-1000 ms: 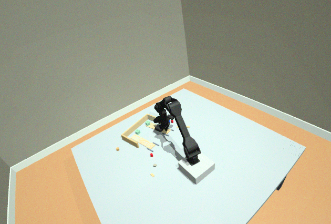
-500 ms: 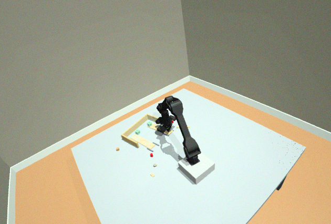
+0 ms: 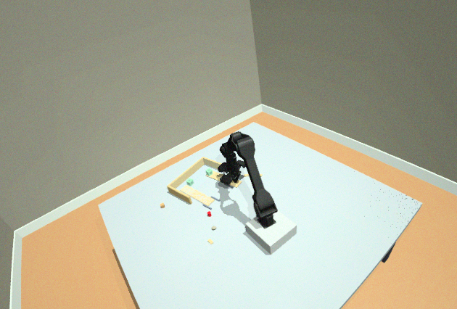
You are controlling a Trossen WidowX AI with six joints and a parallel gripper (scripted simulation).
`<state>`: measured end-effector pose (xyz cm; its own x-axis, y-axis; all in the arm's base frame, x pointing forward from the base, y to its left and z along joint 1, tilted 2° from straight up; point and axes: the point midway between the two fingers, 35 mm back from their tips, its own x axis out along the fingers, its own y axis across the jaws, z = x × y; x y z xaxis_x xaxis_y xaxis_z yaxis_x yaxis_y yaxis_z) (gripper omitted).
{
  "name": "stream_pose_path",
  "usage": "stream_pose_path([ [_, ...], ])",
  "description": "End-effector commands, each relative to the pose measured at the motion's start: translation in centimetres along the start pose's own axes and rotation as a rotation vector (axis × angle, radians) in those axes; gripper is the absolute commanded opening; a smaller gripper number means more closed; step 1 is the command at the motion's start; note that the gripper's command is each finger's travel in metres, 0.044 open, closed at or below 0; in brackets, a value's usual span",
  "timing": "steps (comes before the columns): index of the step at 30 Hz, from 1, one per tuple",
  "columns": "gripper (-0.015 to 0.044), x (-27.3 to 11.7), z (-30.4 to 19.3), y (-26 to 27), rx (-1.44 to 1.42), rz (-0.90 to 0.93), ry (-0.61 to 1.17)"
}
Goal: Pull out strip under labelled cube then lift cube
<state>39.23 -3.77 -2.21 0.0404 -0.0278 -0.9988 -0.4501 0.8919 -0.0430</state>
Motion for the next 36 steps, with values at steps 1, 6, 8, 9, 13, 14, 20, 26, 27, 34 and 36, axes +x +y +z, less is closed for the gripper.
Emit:
stream_pose_path([
  [1,0.0,0.4,-1.1,0.1,0.001,0.005,0.015],
  [6,0.0,0.4,-1.9,0.1,0.001,0.005,0.016],
  [8,0.0,0.4,-2.2,0.1,0.001,0.005,0.016],
  [9,0.0,0.4,-2.4,0.1,0.001,0.005,0.016],
  [13,0.0,0.4,-3.0,0.1,0.001,0.005,0.017],
  [14,0.0,0.4,-3.2,0.1,0.001,0.005,0.017],
  [20,0.0,0.4,-4.1,0.2,0.001,0.005,0.018],
  [26,0.0,0.4,-5.0,0.2,0.001,0.005,0.019],
  [27,0.0,0.4,-5.2,0.2,0.001,0.005,0.019],
  [34,0.0,0.4,-6.2,0.3,0.001,0.005,0.02],
  [36,0.0,0.4,-6.5,0.3,0.001,0.005,0.021],
])
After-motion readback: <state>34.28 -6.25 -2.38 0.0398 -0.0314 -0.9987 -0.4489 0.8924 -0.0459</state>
